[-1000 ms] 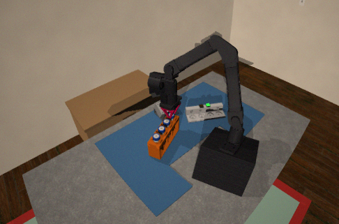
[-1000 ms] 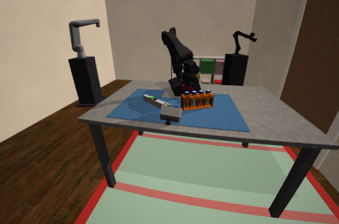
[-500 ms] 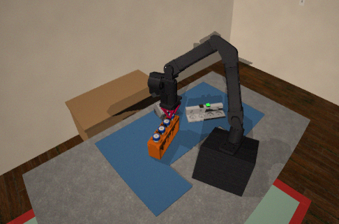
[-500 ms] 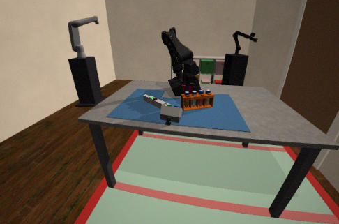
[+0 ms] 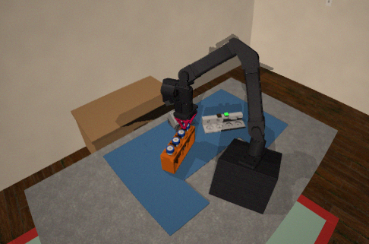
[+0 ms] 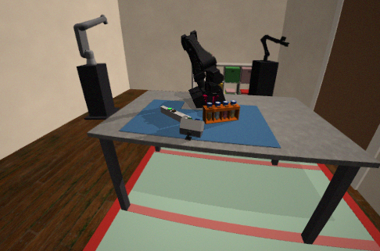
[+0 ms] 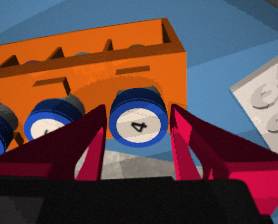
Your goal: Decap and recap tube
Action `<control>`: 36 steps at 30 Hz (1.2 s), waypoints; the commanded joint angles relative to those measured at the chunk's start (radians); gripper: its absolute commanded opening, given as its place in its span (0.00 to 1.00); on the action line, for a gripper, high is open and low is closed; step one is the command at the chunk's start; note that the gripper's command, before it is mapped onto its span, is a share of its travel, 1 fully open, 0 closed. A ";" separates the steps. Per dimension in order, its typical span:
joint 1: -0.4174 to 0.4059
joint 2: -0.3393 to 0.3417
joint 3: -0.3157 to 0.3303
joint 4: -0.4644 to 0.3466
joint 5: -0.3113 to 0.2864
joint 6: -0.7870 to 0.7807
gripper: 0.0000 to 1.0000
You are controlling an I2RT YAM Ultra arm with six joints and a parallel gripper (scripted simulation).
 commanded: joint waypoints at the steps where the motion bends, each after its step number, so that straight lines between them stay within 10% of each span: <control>1: 0.002 -0.005 0.002 0.006 0.000 0.073 0.49; 35: 0.052 -0.054 0.118 -0.178 -0.002 0.126 0.49; 36: 0.030 -0.049 0.136 -0.182 -0.001 0.186 0.00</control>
